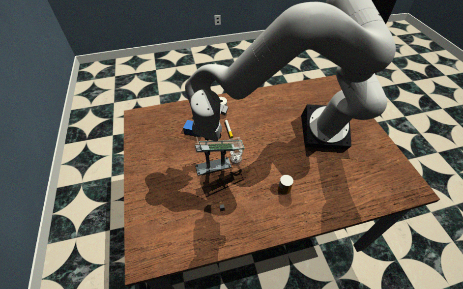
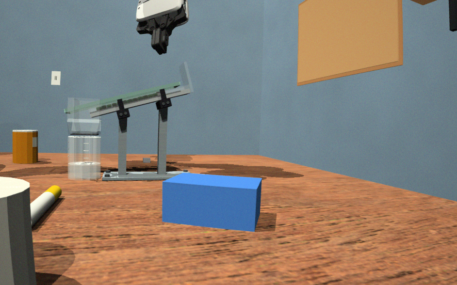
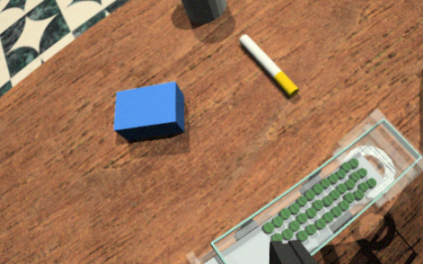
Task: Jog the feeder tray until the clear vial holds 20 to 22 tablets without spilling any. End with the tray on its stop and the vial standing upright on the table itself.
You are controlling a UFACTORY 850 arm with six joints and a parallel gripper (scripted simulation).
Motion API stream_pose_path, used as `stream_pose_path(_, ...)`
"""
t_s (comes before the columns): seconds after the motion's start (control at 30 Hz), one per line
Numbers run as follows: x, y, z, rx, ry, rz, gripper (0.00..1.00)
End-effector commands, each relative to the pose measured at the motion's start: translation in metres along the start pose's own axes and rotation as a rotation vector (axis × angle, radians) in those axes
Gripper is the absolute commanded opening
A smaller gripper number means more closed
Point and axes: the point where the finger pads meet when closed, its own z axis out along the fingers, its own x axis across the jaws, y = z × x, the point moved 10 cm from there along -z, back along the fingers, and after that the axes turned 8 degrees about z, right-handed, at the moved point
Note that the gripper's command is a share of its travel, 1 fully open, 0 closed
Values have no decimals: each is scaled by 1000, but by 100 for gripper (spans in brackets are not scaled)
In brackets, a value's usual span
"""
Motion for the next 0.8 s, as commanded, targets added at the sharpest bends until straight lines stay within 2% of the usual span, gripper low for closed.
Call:
stream_pose_path(0.0, -69, 27, 7, -54, 109, 252, 0)
stream_pose_path(0.07, -88, 32, 10, -76, 132, 334, 0)
stream_pose_path(0.33, -94, 21, 15, -150, 257, 658, 0)
stream_pose_path(0.4, -94, 21, 15, -150, 257, 658, 0)
stream_pose_path(0.43, -97, 17, 18, -170, 317, 774, 0)
stream_pose_path(0.57, -99, 13, 27, -195, 393, 914, 0)
stream_pose_path(0.77, -95, 18, 41, -196, 396, 918, 0)
